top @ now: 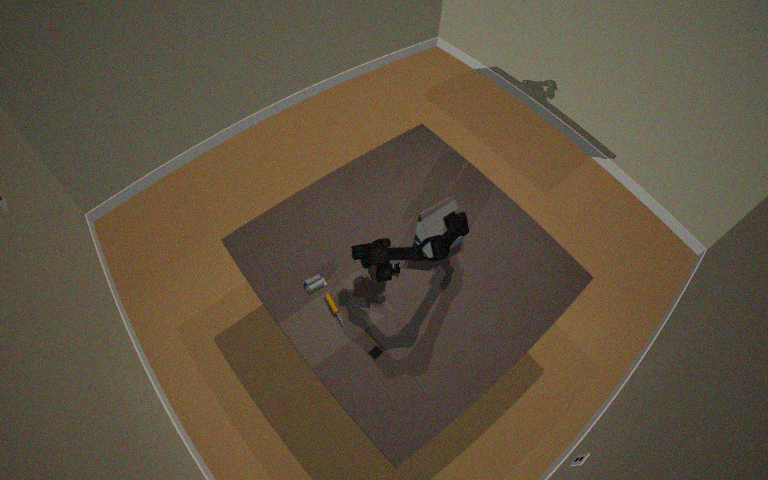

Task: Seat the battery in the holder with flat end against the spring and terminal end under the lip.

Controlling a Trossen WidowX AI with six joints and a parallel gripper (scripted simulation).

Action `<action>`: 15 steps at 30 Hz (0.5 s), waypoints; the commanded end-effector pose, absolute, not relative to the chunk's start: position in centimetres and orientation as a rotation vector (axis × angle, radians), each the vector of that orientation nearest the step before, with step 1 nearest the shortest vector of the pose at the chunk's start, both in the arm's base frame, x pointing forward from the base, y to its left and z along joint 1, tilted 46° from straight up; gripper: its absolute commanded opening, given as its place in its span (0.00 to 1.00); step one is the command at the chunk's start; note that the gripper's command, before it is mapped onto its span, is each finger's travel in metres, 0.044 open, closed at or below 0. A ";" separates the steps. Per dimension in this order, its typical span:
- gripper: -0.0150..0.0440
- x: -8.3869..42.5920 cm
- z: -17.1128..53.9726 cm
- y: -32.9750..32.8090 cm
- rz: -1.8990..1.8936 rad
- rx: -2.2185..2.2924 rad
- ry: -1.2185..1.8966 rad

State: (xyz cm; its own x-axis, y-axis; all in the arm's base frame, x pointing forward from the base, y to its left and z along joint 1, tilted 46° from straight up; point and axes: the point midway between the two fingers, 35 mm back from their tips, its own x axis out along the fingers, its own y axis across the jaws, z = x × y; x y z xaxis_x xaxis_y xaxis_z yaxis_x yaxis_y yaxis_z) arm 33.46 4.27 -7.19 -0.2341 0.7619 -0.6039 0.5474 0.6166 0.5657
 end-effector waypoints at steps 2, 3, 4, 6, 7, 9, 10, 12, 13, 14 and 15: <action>0.39 33.6 -7.4 4.2 0.273 1.027 1.893; 0.39 33.6 -7.4 4.2 0.270 1.027 1.890; 0.39 33.5 -7.4 4.2 0.268 1.027 1.886; 0.39 33.5 -7.4 4.3 0.263 1.027 1.880; 0.39 33.5 -7.4 4.3 0.260 1.028 1.877; 0.39 33.5 -7.4 4.3 0.255 1.028 1.870; 0.39 33.5 -7.4 4.4 0.252 1.028 1.867; 0.39 33.4 -7.4 4.4 0.248 1.029 1.860; 0.39 33.4 -7.4 4.4 0.245 1.029 1.857; 0.39 33.4 -7.4 4.4 0.243 1.030 1.854; 0.39 33.4 -7.4 4.5 0.240 1.030 1.850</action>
